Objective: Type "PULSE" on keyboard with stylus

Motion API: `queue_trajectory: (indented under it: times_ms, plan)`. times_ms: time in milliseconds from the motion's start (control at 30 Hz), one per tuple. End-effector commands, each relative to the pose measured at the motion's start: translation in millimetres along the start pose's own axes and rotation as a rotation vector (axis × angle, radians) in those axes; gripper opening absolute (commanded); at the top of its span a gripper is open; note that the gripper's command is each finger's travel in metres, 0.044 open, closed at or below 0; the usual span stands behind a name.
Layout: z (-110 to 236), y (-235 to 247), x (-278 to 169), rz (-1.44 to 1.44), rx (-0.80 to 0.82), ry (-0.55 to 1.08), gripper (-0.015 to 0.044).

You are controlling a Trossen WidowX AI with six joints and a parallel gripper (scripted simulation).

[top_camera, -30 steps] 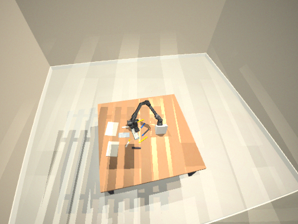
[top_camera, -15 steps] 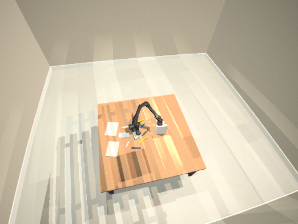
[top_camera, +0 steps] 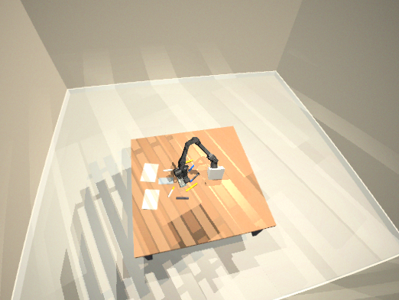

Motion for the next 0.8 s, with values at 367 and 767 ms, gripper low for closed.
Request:
queue_trajectory:
  times_ms: [367,767]
  plan:
    - [52,3,3,-0.001,0.004,-0.002,0.0000]
    - [52,2,2,0.003,0.001,-0.003,0.0000]
Point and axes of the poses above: the point midway between the two fingers, 35 mm back from their tips, its own z axis back along the fingers, its own y axis across the jaws, x = y × z, the point moved 1 cm from there along z, back along the fingers, and after that the axes turned 12 degrees about z, right-handed, at the moved point
